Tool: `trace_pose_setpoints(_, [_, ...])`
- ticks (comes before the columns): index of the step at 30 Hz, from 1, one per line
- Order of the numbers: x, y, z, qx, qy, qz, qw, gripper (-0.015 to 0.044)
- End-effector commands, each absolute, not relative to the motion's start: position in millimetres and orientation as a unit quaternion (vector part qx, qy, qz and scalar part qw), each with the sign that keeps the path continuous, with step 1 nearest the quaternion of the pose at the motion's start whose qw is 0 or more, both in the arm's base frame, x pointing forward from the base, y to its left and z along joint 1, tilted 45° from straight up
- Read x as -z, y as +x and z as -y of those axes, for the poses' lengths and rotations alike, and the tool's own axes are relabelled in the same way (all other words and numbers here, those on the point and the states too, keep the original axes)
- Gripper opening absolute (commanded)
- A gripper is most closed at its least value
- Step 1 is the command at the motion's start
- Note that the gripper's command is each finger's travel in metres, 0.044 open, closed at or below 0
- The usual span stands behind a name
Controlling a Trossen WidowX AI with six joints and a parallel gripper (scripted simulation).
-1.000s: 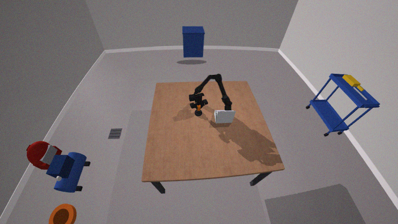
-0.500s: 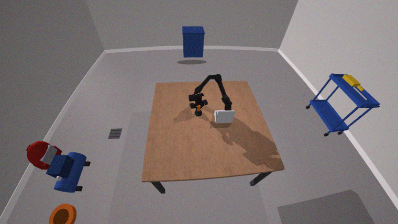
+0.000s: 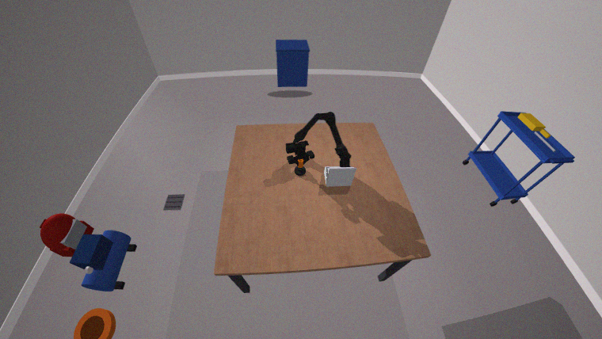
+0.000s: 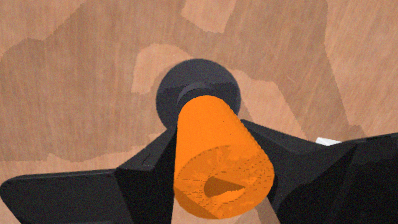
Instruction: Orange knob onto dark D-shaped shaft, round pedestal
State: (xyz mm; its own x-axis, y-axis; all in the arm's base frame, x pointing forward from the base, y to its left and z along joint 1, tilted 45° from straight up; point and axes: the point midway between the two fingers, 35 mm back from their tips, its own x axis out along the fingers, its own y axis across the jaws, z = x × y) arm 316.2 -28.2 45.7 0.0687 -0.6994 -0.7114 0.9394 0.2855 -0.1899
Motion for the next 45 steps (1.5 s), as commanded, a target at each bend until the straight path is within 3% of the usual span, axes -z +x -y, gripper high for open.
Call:
trace_pose_setpoints(1, [-45.7, 317.3, 28.2, 0.574, 0.165, -0.367, 0.713, 0.0])
trace_pose_setpoints(45, [-42.0, 316.3, 29.6, 0.567, 0.151, -0.378, 0.716, 0.0])
